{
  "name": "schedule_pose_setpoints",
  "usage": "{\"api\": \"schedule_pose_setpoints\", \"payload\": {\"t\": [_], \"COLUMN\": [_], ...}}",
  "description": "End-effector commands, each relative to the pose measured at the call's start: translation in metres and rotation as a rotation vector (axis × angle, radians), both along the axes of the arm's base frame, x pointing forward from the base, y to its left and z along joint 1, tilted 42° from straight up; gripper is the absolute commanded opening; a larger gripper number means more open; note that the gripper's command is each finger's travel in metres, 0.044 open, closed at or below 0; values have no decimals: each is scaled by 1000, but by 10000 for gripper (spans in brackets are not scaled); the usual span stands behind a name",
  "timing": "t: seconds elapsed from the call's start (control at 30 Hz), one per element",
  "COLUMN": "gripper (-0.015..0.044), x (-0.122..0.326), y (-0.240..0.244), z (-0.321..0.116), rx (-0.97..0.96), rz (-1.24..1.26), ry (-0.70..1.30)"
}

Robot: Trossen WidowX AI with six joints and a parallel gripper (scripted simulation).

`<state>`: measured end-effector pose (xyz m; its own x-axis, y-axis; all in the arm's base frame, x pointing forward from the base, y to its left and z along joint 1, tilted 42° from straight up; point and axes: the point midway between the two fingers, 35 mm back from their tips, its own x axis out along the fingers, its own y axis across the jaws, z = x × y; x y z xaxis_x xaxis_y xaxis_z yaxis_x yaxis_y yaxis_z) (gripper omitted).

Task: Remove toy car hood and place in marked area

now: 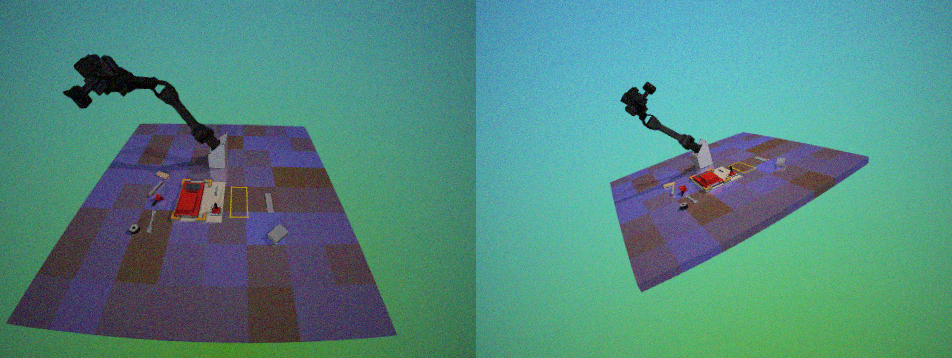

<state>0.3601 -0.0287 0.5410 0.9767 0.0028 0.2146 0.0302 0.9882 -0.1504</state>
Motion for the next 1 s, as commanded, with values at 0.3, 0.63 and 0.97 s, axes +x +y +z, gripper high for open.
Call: {"api": "schedule_pose_setpoints", "payload": {"t": [0.3, 0.63, 0.97], "gripper": [440, 440, 440], "x": [66, 71, 48], "y": [-43, -65, -87], "z": [-143, -225, -342], "rx": [123, 209, 153], "rz": [-206, -373, -598], "ry": [458, 701, 1098]}}
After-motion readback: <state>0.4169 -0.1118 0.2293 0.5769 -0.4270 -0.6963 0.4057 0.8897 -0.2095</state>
